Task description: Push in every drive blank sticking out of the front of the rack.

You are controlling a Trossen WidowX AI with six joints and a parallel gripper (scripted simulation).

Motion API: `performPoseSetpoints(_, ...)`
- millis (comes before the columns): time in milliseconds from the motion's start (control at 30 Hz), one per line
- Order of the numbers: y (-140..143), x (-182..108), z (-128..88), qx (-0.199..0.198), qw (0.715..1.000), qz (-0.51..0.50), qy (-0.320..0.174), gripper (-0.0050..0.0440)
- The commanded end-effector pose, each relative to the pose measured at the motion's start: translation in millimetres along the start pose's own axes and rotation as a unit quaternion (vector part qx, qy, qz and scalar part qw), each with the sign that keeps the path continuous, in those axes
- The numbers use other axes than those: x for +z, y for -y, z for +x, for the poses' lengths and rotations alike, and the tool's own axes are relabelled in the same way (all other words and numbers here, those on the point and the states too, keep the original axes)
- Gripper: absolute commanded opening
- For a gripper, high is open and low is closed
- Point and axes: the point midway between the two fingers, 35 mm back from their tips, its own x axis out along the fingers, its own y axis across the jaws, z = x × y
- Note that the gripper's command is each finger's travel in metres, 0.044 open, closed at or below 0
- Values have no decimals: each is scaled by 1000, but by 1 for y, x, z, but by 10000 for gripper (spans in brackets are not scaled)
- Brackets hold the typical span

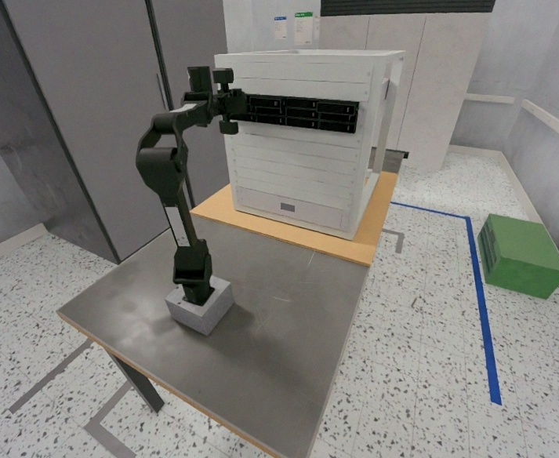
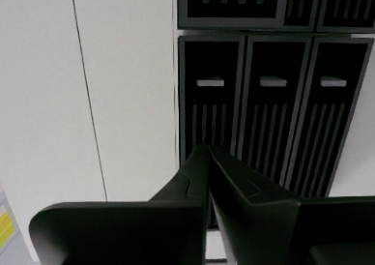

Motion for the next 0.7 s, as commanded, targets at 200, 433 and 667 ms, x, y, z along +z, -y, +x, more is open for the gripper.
performPoseSetpoints(200,-11,2,0,12,1000,7,0,-50)
performPoseSetpoints(433,-11,2,2,12,1000,7,0,-50)
performPoseSetpoints(667,-11,2,2,12,1000,7,0,-50)
